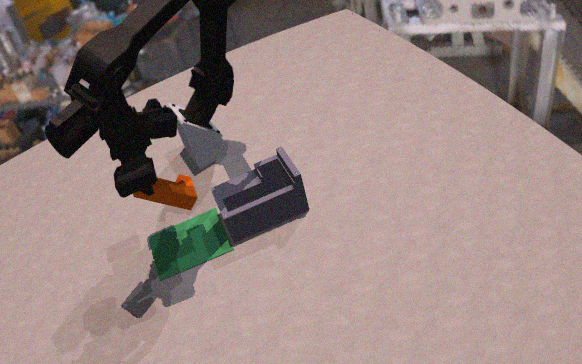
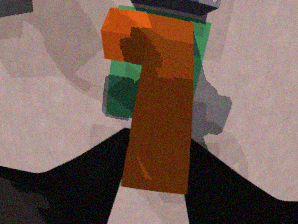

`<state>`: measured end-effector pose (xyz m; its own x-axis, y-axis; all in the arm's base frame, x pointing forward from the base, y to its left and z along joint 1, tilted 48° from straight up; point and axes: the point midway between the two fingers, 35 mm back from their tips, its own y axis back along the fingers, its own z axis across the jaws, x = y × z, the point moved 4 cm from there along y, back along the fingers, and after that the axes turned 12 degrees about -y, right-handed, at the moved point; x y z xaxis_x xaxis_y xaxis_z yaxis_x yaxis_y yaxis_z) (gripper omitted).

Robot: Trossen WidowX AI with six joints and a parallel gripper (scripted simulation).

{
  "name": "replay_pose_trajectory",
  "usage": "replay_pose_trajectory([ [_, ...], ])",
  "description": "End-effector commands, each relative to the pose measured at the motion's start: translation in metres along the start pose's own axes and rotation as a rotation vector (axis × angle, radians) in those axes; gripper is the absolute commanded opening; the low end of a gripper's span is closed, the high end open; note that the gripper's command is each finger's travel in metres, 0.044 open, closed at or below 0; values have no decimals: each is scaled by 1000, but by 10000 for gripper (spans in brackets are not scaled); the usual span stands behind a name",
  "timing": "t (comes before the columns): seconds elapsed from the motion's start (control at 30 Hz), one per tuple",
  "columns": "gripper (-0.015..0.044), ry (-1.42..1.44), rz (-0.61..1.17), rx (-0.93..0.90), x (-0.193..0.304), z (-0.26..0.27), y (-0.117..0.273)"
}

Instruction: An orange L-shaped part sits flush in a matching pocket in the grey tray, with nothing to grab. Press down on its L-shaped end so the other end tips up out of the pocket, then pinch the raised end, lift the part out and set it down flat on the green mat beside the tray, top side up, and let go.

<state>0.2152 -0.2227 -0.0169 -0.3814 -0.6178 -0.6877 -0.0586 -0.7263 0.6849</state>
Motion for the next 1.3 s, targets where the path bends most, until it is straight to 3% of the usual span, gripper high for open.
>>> replay_pose_trajectory([
  [0.0, 0, 7, 5, -1, 5, -2, 0],
  [1.27, 0, 8, 3, -1, 5, -2, -59],
])
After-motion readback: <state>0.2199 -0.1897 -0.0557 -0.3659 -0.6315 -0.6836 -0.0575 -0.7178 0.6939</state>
